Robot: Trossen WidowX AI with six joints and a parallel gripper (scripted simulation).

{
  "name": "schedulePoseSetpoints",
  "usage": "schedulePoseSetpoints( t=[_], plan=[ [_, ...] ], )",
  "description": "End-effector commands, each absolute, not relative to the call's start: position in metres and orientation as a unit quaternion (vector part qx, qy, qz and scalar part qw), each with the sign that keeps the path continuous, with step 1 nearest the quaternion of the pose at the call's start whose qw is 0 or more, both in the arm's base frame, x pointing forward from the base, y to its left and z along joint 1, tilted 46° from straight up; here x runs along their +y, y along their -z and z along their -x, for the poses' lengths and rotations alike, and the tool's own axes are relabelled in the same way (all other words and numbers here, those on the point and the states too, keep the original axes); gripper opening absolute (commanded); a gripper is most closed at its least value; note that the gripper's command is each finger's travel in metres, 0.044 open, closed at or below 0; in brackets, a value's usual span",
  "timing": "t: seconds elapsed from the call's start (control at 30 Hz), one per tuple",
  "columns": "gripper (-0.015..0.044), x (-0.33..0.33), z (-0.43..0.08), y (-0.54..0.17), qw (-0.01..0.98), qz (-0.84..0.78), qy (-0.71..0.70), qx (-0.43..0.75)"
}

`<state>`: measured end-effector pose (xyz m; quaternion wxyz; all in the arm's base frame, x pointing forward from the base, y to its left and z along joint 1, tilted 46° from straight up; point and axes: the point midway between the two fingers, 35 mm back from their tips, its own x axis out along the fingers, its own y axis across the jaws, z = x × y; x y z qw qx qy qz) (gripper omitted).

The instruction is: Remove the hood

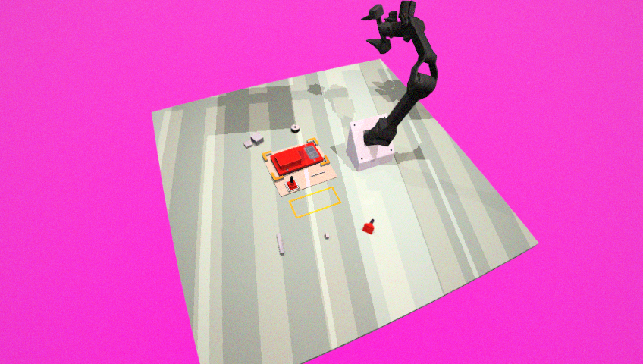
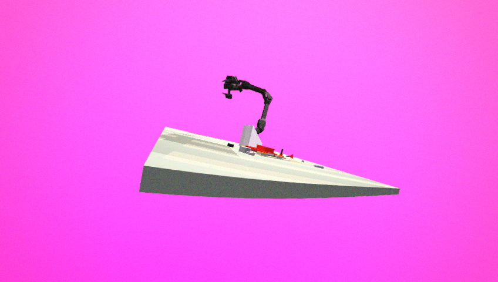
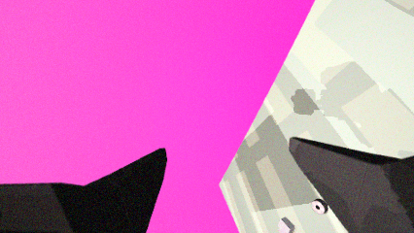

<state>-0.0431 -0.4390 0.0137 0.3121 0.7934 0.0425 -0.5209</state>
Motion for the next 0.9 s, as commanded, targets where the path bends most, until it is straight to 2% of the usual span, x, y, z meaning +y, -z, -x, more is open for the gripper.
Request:
schedulePoseSetpoints(
  t=[0.0,0.43,0.87],
  plan=[
    [0.0440,-0.430,-0.017,-0.007,0.366,-0.788,0.480,0.125],
    [0.0440,-0.351,-0.193,0.009,0.541,-0.684,0.297,0.389],
    [0.0440,-0.200,-0.318,0.025,0.660,-0.465,0.010,0.590]
  ],
)
